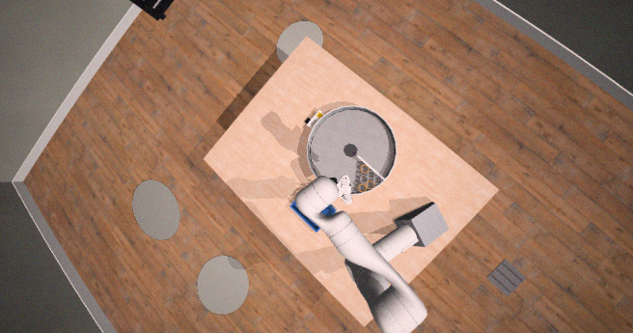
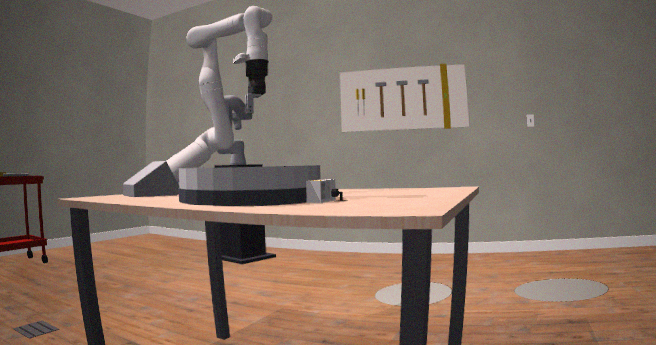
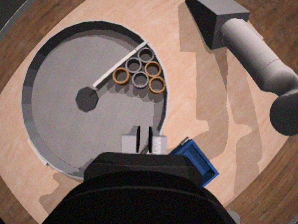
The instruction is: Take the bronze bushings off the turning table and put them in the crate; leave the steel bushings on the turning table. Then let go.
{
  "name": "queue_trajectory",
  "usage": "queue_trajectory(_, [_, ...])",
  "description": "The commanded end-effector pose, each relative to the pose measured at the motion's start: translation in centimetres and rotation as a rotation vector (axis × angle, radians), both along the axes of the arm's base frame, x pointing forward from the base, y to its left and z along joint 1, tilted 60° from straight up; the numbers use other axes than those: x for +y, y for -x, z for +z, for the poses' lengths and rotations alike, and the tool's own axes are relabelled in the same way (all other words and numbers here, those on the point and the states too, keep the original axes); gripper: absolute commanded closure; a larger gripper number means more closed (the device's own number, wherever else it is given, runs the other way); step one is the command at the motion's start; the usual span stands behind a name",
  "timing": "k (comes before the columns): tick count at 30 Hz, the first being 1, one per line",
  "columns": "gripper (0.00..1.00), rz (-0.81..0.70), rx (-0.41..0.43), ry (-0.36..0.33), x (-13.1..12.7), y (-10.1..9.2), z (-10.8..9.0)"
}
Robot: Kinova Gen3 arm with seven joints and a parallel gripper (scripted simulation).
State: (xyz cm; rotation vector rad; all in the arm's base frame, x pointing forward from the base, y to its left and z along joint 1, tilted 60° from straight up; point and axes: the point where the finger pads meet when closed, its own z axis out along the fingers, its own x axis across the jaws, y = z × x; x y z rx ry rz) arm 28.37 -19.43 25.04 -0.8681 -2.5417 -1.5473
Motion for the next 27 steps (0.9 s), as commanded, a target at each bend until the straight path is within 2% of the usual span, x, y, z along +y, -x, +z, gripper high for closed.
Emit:
queue_trajectory(1, [0.66, -0.041, 0.071, -0.019, 0.5, 0.2, -0.7])
queue_trajectory(4, [0.66, -0.117, 0.195, -0.055, 1.5, 0.5, -1.9])
queue_trajectory(16, [0.66, -0.117, 0.195, -0.055, 1.5, 0.5, -1.9])
queue_trajectory(21, [0.66, -0.242, 0.402, -0.116, 3.1, 0.9, -3.8])
queue_trajectory(27, [0.66, -0.242, 0.402, -0.116, 3.1, 0.9, -3.8])
